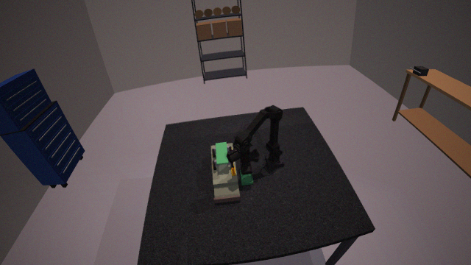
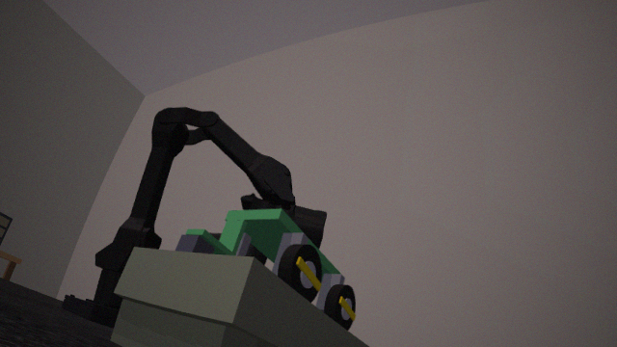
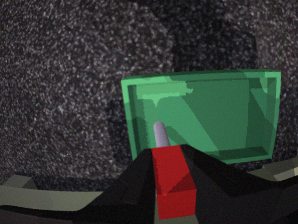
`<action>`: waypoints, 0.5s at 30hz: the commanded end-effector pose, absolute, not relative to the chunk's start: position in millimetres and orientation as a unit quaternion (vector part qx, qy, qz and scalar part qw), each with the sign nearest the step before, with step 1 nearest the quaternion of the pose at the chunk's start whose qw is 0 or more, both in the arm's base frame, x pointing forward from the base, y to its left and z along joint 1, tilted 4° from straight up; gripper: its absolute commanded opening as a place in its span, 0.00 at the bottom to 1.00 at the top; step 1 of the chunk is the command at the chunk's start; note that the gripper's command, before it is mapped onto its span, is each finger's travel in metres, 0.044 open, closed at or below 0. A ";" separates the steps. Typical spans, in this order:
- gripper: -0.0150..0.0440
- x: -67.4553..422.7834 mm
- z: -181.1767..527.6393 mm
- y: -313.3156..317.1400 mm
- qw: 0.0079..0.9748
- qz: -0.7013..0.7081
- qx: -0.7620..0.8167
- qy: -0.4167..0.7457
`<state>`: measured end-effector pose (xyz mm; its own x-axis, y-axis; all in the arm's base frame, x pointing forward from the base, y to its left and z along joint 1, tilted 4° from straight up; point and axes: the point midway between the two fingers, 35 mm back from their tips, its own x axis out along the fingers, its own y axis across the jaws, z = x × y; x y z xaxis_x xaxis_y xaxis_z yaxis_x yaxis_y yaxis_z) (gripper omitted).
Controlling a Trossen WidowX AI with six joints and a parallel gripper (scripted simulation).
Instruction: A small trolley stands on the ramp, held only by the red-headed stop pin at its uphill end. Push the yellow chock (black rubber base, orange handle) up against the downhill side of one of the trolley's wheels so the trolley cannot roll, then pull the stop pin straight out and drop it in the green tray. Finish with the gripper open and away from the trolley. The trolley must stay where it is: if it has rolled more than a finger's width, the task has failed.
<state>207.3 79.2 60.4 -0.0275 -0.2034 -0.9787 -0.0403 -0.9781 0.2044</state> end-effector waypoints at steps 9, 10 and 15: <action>0.48 206.6 51.3 74.9 0.061 -0.711 0.695 -0.088; 0.52 206.5 51.1 75.7 0.061 -0.711 0.695 -0.088; 0.58 206.2 49.7 79.8 0.061 -0.711 0.695 -0.088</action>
